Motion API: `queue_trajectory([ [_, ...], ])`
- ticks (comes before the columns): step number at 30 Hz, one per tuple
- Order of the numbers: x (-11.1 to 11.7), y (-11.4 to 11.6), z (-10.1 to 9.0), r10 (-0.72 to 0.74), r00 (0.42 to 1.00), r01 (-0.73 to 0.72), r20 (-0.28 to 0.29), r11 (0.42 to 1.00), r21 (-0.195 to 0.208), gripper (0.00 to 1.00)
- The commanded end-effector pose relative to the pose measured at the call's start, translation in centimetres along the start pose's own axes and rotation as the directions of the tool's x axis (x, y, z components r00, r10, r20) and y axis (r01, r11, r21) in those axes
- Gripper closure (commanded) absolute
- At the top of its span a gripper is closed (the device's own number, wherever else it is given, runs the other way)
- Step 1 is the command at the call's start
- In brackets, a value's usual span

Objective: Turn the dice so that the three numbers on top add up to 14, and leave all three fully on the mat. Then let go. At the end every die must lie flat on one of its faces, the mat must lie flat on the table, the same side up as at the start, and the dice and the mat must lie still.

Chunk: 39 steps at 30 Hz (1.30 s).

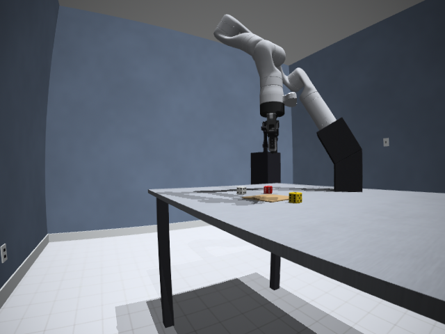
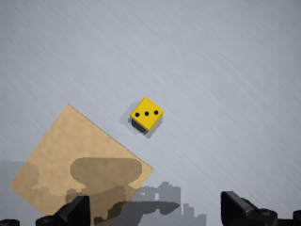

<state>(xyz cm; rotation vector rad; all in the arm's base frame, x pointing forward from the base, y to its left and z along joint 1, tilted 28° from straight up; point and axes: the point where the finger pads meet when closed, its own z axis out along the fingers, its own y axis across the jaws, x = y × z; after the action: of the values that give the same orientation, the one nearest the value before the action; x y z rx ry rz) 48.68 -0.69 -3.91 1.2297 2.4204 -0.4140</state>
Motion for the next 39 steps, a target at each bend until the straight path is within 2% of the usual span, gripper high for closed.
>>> queue_trajectory([
  [1,0.2,-0.1,-0.3,-0.009,1.000,0.009,-0.002,1.000,0.003,0.00],
  [8,1.2,-0.1,-0.2,-0.139,0.990,0.139,-0.003,0.990,0.004,0.00],
  [14,3.1,-0.3,-0.1,-0.382,0.924,0.382,-0.004,0.924,0.004,0.00],
  [16,3.1,-0.3,-0.1,-0.382,0.924,0.382,-0.004,0.924,0.004,0.00],
  [25,5.9,-0.5,0.1,-0.697,0.717,0.697,-0.004,0.717,0.001,0.00],
  [30,6.5,-0.6,0.1,-0.760,0.650,0.760,-0.004,0.650,0.000,0.00],
  [39,6.6,-0.6,0.1,-0.768,0.641,0.768,-0.004,0.641,0.000,0.00],
])
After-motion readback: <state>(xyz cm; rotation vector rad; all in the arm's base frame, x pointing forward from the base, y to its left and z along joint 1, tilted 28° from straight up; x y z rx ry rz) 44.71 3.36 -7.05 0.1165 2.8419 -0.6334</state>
